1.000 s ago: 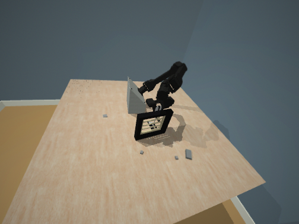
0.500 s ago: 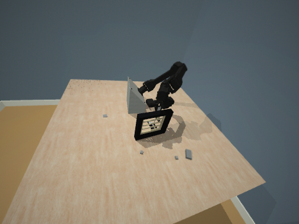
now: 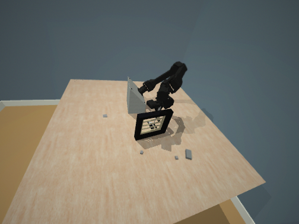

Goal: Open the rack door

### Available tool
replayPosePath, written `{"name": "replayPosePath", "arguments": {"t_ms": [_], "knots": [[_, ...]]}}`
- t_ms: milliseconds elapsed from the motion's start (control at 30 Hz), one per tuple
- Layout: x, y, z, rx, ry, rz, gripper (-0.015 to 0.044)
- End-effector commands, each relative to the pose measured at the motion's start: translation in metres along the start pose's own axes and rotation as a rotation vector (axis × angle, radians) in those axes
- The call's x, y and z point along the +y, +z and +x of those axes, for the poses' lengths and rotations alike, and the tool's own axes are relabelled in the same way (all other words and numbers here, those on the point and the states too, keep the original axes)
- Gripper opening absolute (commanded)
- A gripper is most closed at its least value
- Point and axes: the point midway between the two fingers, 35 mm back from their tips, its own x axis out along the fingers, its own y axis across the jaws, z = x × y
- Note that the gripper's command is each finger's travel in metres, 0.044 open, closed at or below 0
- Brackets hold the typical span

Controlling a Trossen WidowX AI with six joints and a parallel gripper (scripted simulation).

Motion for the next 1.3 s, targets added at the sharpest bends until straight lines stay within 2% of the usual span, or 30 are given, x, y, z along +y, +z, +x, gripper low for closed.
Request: {"name": "replayPosePath", "arguments": {"t_ms": [0, 1000, 1267], "knots": [[0.0001, -0.0010, 0.0015, 0.003, 0.003, -0.184, 0.0020], [0.0001, -0.0010, 0.0016, 0.000, 0.005, -1.662, 0.0020], [0.0001, -0.0010, 0.0016, 0.000, 0.005, -1.735, 0.0020]]}}
